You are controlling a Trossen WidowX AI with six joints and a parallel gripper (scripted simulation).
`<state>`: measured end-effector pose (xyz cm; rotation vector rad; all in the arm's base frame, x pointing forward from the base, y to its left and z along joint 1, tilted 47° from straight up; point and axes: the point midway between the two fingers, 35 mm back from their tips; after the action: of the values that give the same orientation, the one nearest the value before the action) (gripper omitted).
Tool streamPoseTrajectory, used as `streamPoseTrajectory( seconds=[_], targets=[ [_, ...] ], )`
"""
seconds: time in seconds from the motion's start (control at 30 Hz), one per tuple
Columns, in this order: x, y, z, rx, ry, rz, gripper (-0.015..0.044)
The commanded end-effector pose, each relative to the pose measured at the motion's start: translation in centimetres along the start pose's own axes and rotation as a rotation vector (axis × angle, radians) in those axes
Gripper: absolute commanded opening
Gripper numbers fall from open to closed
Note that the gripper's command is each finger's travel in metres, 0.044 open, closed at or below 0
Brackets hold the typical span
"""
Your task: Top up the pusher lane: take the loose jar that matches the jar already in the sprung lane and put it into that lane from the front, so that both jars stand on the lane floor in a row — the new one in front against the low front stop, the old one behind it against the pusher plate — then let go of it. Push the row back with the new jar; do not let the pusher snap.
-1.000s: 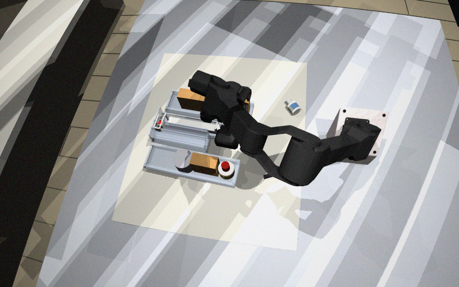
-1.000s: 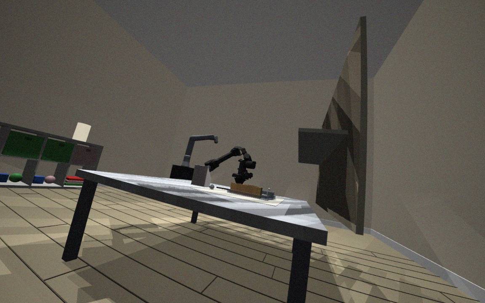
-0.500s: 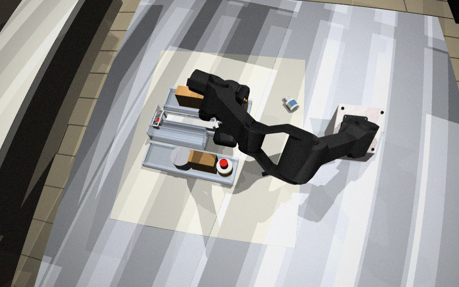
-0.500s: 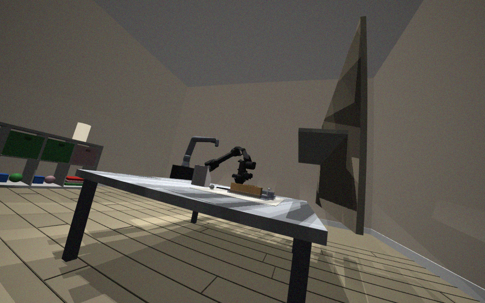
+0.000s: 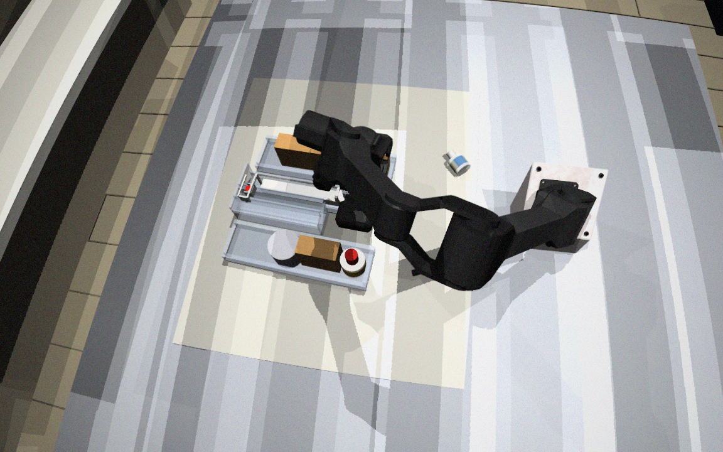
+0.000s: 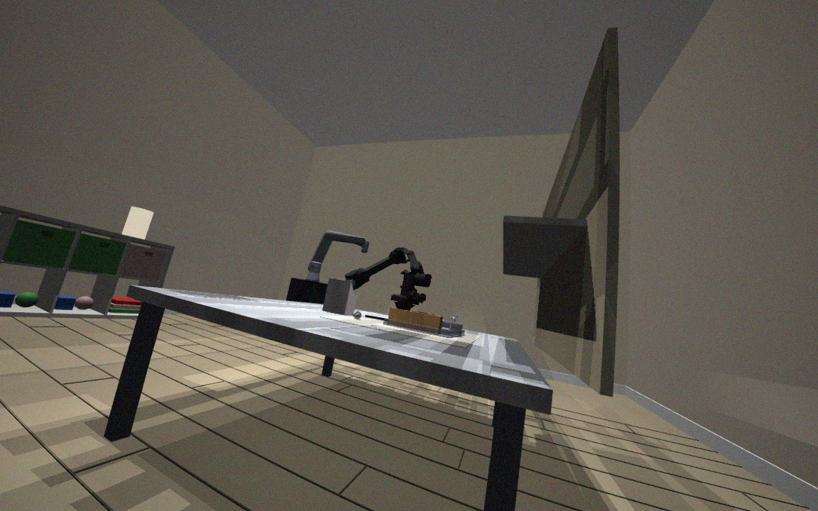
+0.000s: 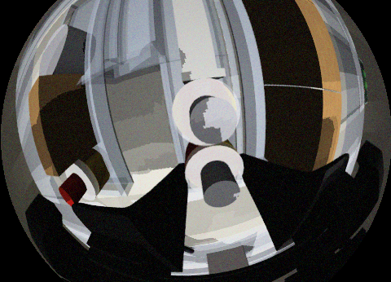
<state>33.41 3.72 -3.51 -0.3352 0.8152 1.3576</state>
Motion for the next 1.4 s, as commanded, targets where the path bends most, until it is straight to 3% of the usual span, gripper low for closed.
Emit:
streamPoseTrajectory(
  seconds=[0.0, 1.37],
  targets=[
    [0.10, -0.26, 0.18, -0.007, -0.009, -0.011, 0.0000],
    [0.26, 0.40, 0.01, -0.007, -0.009, -0.011, 0.0000]
  ],
)
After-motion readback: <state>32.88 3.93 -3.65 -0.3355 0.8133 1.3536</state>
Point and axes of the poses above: the point midway between the two fingers, 35 mm back from their tips, its own x axis out along the fingers, its own z axis across the jaws, y = z × x, and after that the axes turned 14 degrees about x, right-handed
